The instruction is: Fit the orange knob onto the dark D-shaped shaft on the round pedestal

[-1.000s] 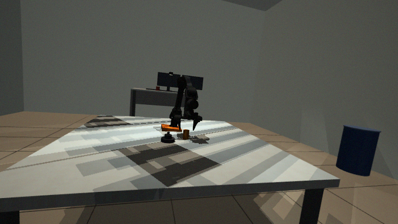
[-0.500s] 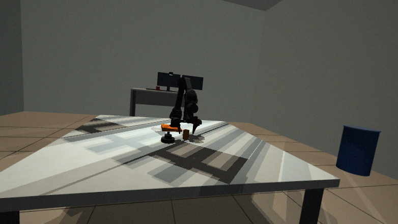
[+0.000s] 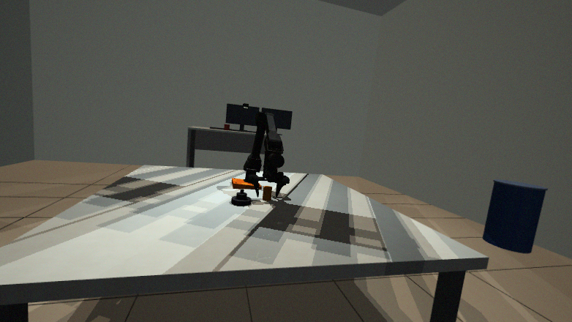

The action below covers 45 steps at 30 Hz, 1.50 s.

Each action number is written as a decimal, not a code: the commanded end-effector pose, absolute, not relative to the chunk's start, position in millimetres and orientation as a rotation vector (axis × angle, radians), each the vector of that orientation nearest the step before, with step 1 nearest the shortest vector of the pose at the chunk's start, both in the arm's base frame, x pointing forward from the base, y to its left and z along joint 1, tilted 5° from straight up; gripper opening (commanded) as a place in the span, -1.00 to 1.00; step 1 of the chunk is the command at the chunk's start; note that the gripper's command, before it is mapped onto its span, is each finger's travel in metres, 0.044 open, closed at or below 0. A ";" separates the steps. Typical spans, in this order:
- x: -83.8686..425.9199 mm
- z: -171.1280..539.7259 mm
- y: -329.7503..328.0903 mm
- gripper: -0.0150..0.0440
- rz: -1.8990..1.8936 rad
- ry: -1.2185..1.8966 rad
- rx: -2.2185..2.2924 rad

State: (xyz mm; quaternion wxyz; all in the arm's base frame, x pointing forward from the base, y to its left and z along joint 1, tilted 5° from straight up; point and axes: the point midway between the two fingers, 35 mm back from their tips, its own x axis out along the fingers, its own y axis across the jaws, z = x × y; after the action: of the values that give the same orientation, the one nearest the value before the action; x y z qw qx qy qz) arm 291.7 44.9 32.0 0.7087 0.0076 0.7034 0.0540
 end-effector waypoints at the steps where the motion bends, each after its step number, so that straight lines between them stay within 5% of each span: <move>1: 291.0 28.7 44.2 0.73 0.113 1.564 0.015; 8: 291.0 28.7 44.2 0.11 0.113 1.564 0.015; 14: 291.0 28.7 44.2 -0.03 0.113 1.564 0.015; 19: 294.6 41.0 44.6 -0.47 0.113 1.564 0.015; 45: 294.8 169.7 45.0 -0.49 0.113 1.563 0.015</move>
State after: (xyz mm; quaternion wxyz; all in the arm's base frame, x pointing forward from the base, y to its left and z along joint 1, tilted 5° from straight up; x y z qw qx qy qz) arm 296.7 45.7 153.1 0.7028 0.0068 0.7094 0.0527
